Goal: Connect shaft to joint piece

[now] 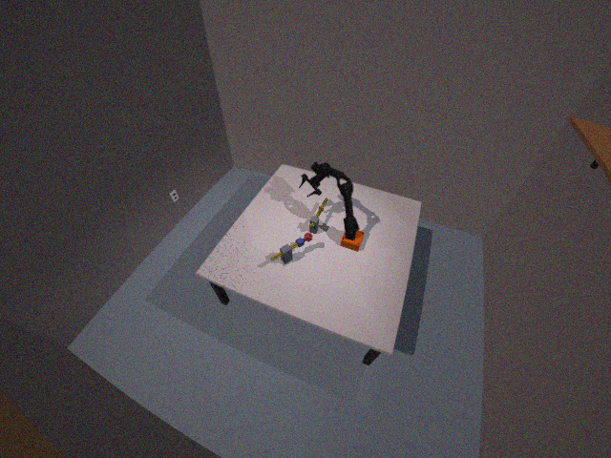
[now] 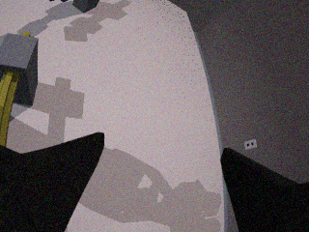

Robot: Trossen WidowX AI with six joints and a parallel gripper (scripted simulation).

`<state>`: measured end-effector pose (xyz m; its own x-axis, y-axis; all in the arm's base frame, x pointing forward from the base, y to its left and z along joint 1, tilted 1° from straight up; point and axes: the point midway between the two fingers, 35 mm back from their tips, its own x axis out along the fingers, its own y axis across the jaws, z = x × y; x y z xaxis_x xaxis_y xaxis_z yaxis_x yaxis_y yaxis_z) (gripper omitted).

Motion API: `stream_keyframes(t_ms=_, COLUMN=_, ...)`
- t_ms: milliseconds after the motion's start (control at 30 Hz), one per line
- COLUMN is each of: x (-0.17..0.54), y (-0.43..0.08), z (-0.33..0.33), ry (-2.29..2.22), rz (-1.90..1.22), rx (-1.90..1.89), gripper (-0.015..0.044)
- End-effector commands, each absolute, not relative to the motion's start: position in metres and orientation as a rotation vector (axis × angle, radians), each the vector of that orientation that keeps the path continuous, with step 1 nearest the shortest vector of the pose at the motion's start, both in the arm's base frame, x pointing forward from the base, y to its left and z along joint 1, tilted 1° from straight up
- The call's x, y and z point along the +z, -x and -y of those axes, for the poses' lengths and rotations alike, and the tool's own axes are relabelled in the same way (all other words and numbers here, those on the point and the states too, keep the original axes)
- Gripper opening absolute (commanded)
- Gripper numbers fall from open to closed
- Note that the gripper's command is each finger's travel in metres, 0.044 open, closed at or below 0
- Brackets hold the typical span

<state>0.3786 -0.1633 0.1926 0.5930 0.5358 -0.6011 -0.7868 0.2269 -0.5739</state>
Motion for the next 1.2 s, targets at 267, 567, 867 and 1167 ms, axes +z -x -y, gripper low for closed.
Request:
stream_keyframes(t_ms=267, x=0.192, y=-0.380, z=0.124, ry=0.823, rz=-0.429, rx=0.976, gripper=0.0440)
stream_keyframes(t_ms=567, x=0.191, y=-0.373, z=0.062, ry=0.598, rz=-0.664, rx=1.006, gripper=0.0440)
stream_keyframes(t_ms=867, x=0.191, y=-0.354, z=0.003, ry=0.404, rz=-0.926, rx=0.968, gripper=0.0440)
stream_keyframes(t_ms=1167, x=0.191, y=-0.323, z=-0.048, ry=0.249, rz=-1.187, rx=0.847, gripper=0.0440)
